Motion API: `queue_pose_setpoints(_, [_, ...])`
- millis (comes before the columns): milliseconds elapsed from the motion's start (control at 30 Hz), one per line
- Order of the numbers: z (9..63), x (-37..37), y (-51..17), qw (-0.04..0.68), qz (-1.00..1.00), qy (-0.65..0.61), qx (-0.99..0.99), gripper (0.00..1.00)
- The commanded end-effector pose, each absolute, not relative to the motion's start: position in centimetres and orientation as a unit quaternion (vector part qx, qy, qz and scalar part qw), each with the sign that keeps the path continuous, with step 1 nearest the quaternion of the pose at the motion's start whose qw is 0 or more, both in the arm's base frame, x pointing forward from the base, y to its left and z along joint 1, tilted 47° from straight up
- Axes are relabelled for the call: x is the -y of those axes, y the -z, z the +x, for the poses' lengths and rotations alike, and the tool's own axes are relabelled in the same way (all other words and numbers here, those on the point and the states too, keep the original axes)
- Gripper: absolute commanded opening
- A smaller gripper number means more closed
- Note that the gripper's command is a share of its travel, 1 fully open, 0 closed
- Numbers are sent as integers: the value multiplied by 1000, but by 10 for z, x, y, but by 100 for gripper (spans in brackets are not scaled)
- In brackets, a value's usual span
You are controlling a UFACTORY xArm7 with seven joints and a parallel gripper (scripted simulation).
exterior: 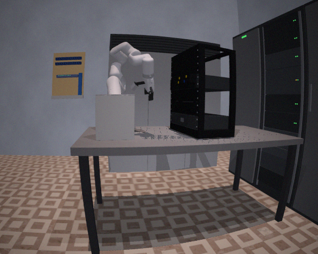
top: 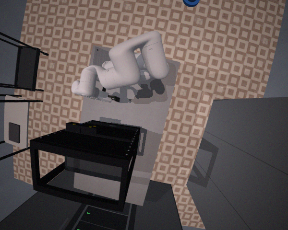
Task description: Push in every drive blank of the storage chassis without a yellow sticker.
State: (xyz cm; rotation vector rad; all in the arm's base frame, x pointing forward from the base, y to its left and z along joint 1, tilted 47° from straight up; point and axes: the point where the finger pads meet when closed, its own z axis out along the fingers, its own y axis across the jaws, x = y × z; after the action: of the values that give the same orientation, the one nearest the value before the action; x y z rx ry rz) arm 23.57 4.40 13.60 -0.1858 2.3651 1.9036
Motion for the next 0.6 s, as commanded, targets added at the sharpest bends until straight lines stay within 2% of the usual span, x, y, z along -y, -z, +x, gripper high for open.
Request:
queue_pose_setpoints(0, [245,-35,-136,66,19,-639,-766,100])
queue_pose_setpoints(567, [268,8,-132,113,257,-675,-683,100])
